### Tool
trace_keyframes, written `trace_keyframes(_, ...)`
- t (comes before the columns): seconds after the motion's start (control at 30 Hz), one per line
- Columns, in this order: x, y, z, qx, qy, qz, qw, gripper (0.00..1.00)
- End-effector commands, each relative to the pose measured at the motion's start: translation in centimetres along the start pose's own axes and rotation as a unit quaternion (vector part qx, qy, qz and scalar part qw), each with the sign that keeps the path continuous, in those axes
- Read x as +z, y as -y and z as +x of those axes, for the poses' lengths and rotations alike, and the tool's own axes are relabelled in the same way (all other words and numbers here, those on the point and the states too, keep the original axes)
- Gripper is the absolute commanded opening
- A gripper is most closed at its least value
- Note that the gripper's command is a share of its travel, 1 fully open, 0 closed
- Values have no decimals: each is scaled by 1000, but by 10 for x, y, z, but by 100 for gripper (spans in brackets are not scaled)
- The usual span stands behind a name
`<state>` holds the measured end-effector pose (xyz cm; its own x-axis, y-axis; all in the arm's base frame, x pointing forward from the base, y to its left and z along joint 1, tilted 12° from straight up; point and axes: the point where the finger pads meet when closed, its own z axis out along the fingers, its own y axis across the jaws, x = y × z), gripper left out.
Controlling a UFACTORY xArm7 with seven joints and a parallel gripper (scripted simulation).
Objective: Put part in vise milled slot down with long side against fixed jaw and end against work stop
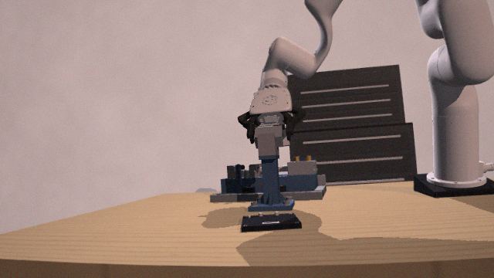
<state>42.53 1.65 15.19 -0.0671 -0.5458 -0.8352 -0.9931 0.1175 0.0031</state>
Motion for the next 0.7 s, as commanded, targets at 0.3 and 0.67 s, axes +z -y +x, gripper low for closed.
trace_keyframes(0.3,-1,1,-1,-1,-15,1,1000,89)
trace_keyframes(0.67,-1,1,-1,-1,-35,1,999,89)
